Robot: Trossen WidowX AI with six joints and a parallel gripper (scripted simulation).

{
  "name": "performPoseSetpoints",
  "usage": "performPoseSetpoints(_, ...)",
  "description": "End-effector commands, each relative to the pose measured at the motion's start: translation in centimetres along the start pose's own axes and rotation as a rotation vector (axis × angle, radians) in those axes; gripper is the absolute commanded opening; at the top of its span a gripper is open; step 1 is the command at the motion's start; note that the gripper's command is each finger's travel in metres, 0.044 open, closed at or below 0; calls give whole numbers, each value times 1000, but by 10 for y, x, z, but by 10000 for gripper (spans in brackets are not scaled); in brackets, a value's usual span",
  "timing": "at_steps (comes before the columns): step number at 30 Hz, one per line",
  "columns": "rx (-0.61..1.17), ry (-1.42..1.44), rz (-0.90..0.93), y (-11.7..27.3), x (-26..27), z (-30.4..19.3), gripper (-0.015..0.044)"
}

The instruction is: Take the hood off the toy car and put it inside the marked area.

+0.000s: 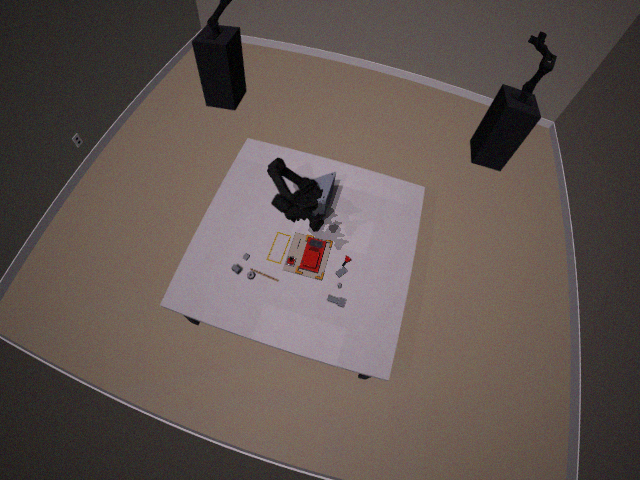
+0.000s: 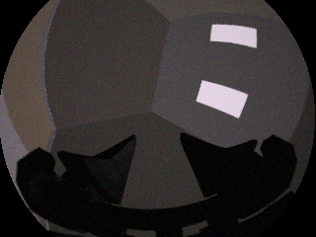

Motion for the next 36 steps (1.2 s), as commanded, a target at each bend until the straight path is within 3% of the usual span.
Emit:
performPoseSetpoints(1, 178, -460, 220, 10, 65, -9, 420)
performPoseSetpoints(2, 219, -545, 261, 14, 77, -9, 440)
performPoseSetpoints(12, 644, -1156, 575, 57, 176, 3, 440)
performPoseSetpoints(22, 1287, -1576, 851, 131, 255, 43, 440)
performPoseSetpoints(29, 1843, -1634, 995, 192, 285, 82, 440)
performPoseSetpoints(36, 2448, -1393, 1018, 253, 292, 117, 440)
Point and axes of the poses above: the point midway between the two fingers, 35 mm back from their tips, its own y axis back along the fingers, its own x axis across the jaws, z = x × y, the point moved 4 cm from there along y, back along the fingers, and after that the axes turned 11 degrees about y, right-handed, at the moved point
